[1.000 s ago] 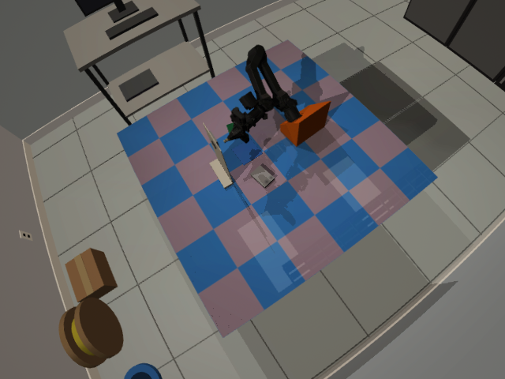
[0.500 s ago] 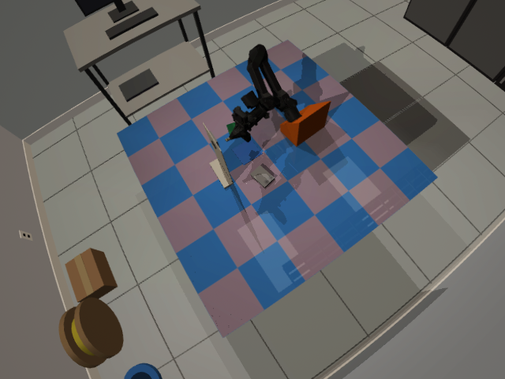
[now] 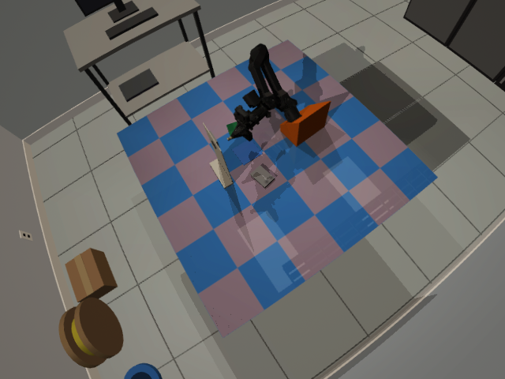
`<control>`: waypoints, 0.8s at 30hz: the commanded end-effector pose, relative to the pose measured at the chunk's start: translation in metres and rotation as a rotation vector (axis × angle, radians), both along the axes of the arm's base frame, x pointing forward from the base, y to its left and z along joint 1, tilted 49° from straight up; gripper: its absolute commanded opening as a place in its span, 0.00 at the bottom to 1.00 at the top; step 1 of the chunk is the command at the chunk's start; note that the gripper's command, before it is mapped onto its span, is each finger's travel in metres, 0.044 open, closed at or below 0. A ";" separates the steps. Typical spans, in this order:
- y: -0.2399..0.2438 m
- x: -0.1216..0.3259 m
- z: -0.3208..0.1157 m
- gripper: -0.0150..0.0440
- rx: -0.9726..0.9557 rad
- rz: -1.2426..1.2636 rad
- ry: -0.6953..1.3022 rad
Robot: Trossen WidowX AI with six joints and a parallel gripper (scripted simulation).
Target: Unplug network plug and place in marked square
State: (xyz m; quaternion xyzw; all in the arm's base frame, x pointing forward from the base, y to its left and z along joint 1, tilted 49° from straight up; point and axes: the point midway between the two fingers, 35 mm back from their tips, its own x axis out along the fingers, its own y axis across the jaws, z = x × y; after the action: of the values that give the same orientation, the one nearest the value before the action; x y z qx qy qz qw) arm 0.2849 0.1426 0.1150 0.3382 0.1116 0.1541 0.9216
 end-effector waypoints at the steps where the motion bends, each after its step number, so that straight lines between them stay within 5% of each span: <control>1: -0.002 -0.004 -0.001 0.25 0.003 -0.003 0.004; 24: 0.035 -0.027 0.031 0.25 0.004 -0.003 0.007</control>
State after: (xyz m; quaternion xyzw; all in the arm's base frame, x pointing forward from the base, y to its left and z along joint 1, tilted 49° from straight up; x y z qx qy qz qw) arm 0.2605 0.1732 0.1373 0.3351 0.1182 0.1515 0.9224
